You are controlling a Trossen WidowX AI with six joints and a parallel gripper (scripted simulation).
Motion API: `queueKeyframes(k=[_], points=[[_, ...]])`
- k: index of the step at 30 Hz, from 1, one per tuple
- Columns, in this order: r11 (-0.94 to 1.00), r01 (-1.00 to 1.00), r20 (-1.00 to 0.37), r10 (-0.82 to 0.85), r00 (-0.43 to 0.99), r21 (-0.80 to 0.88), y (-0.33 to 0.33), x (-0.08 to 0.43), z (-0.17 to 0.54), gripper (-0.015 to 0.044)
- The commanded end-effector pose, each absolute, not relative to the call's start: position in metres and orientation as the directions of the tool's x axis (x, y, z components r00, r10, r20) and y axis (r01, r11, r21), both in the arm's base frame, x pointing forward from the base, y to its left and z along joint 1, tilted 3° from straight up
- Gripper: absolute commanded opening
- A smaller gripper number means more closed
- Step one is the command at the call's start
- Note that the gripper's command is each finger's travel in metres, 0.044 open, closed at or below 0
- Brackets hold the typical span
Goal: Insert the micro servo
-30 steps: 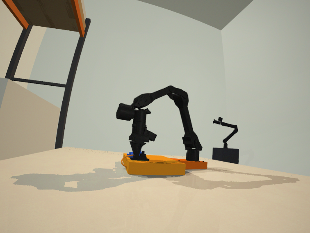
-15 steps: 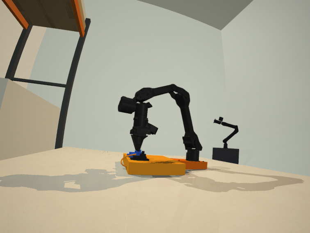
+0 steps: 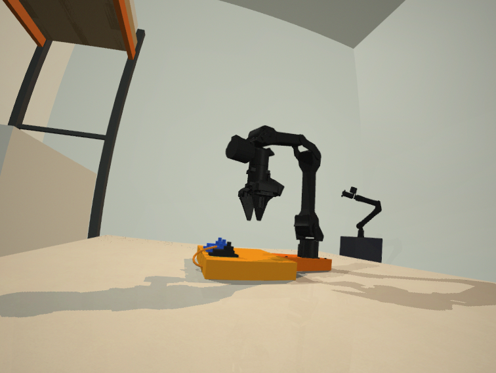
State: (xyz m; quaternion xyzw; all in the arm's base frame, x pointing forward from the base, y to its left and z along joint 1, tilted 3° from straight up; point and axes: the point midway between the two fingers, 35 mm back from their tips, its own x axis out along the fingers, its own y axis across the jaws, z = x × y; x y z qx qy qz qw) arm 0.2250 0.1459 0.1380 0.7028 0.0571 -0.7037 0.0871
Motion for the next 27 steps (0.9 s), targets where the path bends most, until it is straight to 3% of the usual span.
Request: queueKeyframes(k=[1,13,27], points=[[-0.98,0.194,-0.999,-0.045,-0.007,0.042,0.141,0.209,0.142,0.044],[-0.979,0.198,-0.999,-0.04,0.006,0.041,0.142,0.211,0.19,0.044],[-0.979,0.198,-0.999,-0.04,0.006,0.041,0.142,0.211,0.19,0.044]])
